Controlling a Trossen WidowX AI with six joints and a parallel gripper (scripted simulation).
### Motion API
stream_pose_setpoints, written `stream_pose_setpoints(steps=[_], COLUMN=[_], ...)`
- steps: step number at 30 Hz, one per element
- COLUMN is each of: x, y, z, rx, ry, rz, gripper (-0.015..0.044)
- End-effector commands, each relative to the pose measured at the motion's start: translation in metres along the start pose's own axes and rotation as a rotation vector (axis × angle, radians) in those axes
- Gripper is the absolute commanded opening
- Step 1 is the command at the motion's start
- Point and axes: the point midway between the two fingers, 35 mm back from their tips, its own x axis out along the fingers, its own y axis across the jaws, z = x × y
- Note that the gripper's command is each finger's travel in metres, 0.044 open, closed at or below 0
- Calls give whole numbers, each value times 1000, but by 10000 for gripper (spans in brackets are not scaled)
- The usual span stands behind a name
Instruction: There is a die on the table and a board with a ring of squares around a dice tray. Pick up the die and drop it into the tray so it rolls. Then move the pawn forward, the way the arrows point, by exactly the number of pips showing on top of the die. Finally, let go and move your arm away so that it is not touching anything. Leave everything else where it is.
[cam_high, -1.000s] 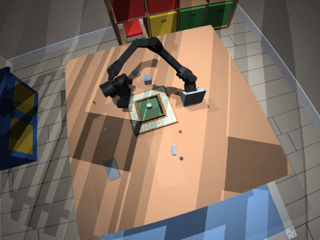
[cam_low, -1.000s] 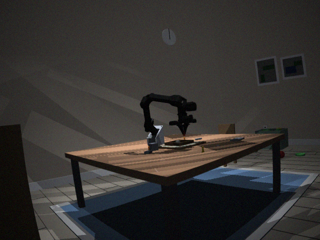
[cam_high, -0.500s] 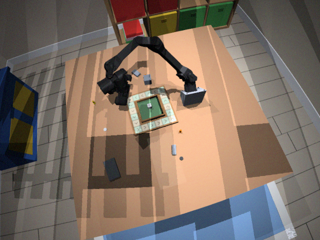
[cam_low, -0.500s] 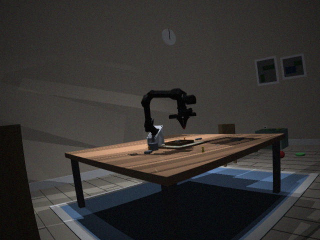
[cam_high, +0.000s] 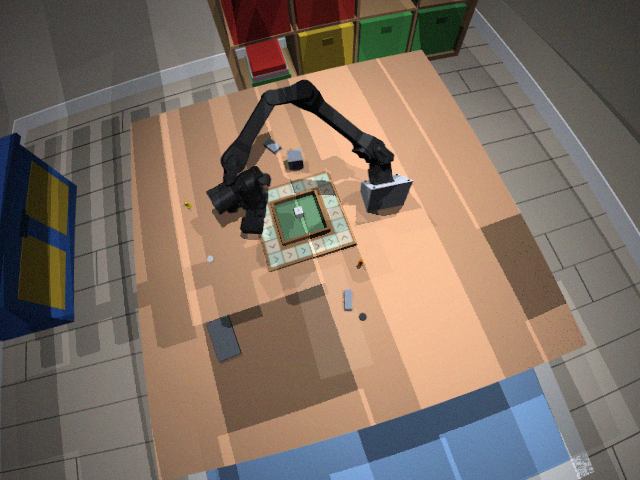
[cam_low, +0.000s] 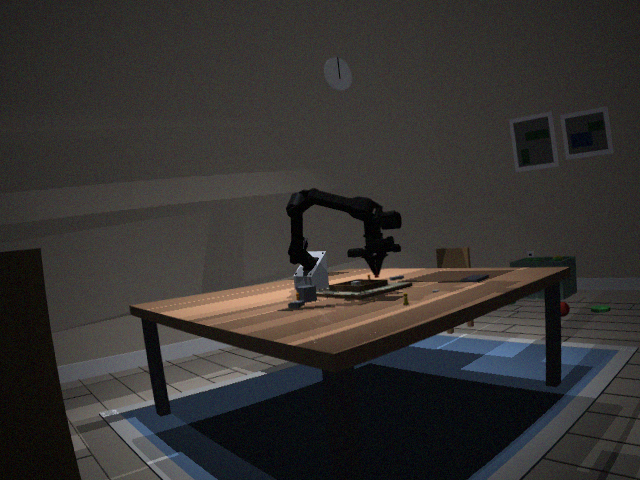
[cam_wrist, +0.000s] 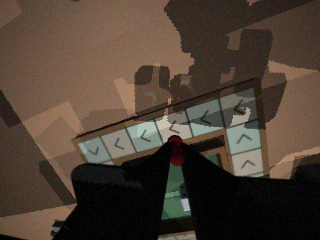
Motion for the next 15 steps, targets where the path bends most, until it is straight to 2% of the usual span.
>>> stream_pose_setpoints(steps=[1,5,15], x=[13,29,38], y=[0,-1,-1], z=[0,0,0], rx=[-1,-1,-1], ry=[-1,-1,-1], rz=[-3,-4,-4], gripper=[0,0,0])
